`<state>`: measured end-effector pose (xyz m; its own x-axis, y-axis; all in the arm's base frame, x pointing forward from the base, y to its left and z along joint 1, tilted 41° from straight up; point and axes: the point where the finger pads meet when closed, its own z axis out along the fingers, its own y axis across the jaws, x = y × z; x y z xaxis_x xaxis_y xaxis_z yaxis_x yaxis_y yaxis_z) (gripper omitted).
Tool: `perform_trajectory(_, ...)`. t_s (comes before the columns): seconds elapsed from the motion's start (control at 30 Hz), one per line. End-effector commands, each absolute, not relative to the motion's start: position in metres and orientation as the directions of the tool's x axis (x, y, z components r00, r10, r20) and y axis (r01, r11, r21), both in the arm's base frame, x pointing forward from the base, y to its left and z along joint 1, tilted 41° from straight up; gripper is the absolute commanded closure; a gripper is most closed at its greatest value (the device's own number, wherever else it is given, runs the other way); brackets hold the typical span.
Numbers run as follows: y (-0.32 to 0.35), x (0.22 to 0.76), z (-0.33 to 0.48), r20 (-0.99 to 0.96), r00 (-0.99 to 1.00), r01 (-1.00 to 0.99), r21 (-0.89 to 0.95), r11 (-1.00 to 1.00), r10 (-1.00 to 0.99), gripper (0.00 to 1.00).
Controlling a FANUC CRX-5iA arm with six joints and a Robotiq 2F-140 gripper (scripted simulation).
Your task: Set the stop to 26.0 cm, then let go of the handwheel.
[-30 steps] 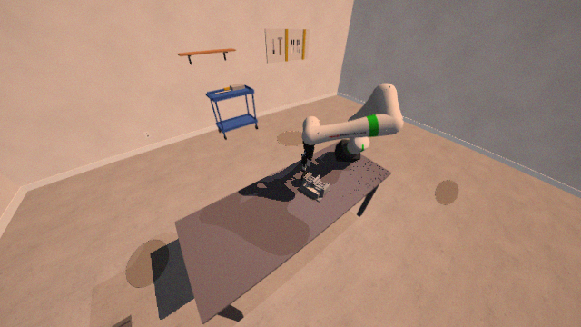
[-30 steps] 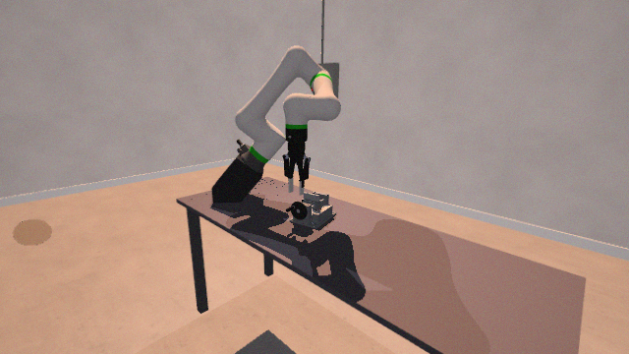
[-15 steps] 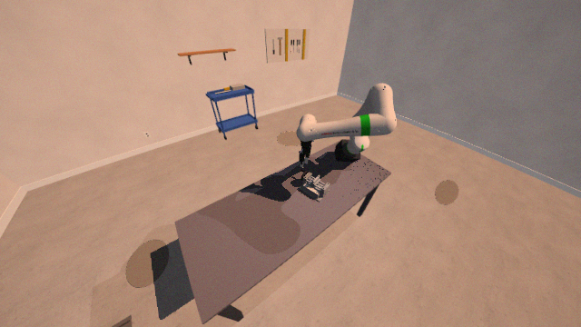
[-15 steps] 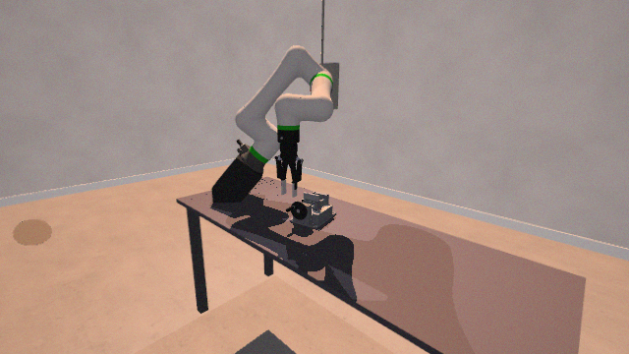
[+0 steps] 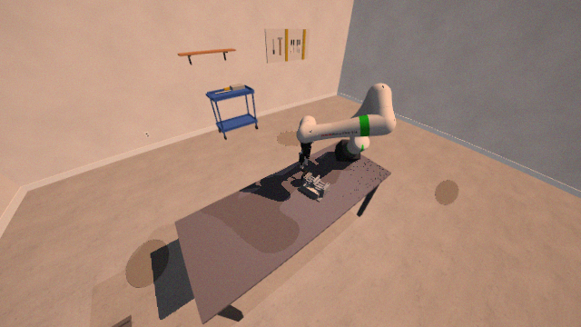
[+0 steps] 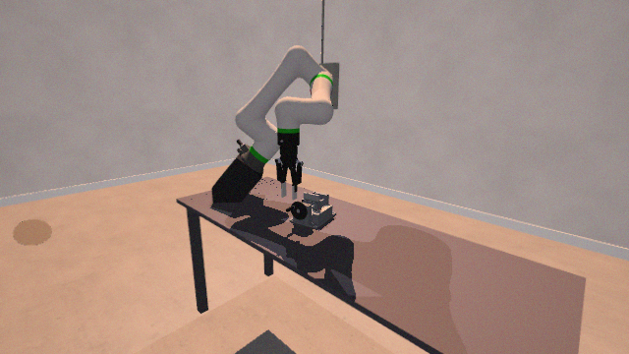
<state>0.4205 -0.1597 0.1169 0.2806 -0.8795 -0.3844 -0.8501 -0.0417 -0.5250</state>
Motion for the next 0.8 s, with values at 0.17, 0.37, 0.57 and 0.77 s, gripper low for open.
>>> perform_trajectory(0.17,-0.159,0.422,0.115,-0.384,0.280,-0.850,-0.525,-0.042,-0.880,0.67)
perform_trajectory(0.37,-0.153,0.427,0.106,-0.384,0.280,-0.850,-0.525,-0.042,-0.880,0.67)
perform_trajectory(0.57,-0.144,0.436,0.091,-0.384,0.280,-0.850,-0.525,-0.042,-0.880,0.67)
perform_trajectory(0.77,-0.137,0.442,0.080,-0.384,0.280,-0.850,-0.525,-0.042,-0.880,0.67)
